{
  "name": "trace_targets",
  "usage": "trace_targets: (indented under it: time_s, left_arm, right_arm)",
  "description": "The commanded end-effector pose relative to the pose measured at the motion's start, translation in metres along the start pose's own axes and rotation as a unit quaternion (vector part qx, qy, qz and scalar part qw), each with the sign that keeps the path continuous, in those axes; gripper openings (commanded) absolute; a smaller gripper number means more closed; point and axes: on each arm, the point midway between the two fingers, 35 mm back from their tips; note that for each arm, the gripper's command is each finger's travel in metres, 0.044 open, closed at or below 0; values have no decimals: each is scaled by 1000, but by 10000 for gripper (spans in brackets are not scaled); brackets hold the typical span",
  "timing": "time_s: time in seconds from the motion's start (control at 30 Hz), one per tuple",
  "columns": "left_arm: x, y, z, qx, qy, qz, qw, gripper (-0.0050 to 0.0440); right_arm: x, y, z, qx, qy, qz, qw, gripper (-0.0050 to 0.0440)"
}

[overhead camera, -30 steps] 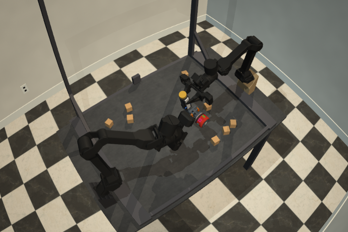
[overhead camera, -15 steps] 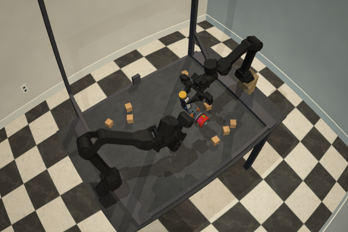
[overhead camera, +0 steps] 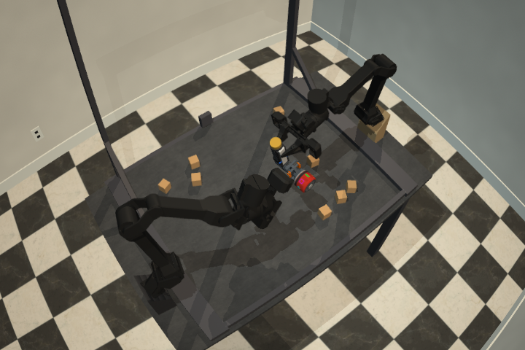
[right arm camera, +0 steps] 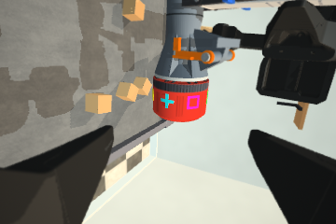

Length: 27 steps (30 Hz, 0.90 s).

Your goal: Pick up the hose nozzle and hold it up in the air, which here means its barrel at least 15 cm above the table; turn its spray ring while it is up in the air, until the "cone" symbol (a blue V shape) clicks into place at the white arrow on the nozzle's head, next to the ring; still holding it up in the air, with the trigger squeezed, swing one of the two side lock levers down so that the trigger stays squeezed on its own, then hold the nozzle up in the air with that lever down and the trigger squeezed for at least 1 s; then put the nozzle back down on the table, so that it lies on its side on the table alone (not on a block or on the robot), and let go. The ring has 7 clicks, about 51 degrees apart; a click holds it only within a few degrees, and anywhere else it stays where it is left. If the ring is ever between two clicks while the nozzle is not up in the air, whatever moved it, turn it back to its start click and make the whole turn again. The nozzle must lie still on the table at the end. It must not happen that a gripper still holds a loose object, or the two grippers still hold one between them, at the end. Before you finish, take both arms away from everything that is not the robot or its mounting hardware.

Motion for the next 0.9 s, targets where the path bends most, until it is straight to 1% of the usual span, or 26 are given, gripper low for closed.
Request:
trace_targets:
  time_s: [0.0, 0.47, 0.53, 0.6, 0.7, 0.87]
  left_arm:
    - [22, -3, 6, -5, -28, 0, 1000, 170]
    - [22, -3, 6, -5, -28, 0, 1000, 170]
    - [22, -3, 6, -5, -28, 0, 1000, 170]
    - [22, -3, 6, -5, -28, 0, 1000, 170]
    - [22, -3, 6, -5, -28, 0, 1000, 170]
    - [22, -3, 6, -5, -28, 0, 1000, 170]
  right_arm:
    - [0, -9, 2, -9, 1, 3, 1000, 414]
    - [0, -9, 2, -10, 2, 4, 1000, 414]
    - [-1, -6, 0, -11, 3, -24, 1000, 414]
    - [-1, -6, 0, -11, 3, -24, 1000, 414]
    - [-2, -3, -3, -17, 3, -75, 997, 414]
    - [-3, 4, -10, -29, 0, -173, 984, 414]
Point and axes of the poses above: on each arm, the point midway between the two fingers, 35 mm back from their tips, its own z axis back along the fingers, its own y axis across the jaws, x = y × z, and after that the axes turned 10 degrees about z, right-handed
